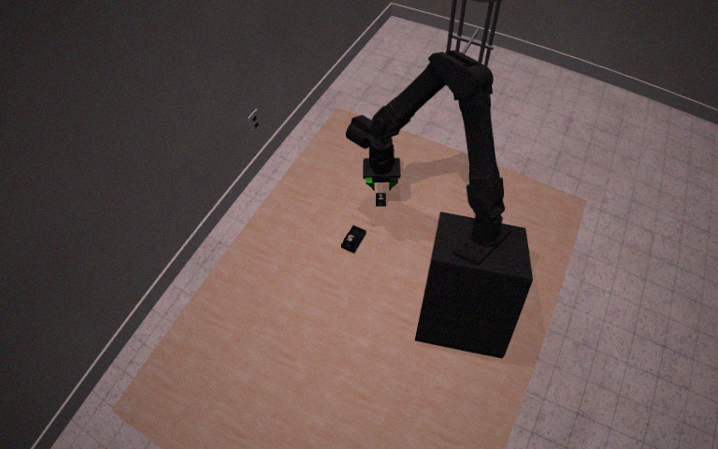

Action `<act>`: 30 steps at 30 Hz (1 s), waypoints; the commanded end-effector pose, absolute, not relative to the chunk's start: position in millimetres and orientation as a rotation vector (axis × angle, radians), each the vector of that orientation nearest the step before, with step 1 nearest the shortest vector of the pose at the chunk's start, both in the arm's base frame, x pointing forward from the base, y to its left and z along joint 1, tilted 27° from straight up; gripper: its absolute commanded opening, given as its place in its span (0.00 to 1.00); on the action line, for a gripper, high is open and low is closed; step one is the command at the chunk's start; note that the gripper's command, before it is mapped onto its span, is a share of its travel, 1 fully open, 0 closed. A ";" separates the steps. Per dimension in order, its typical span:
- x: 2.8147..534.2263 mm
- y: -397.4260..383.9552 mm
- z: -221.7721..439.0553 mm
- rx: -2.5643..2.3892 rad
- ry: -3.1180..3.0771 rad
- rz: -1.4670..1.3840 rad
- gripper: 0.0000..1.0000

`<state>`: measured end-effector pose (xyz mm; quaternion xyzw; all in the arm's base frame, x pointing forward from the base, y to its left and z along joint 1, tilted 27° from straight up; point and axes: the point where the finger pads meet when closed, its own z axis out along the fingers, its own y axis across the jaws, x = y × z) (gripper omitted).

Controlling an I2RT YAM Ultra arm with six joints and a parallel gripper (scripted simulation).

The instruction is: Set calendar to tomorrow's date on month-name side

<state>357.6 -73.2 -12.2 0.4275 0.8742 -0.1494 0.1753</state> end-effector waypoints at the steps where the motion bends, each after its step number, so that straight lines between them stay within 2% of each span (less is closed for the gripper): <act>1: 363.0 -71.7 -8.7 1.197 2.463 -0.407 0.45; 30: 369.4 -84.9 -37.2 1.197 2.463 -0.408 0.45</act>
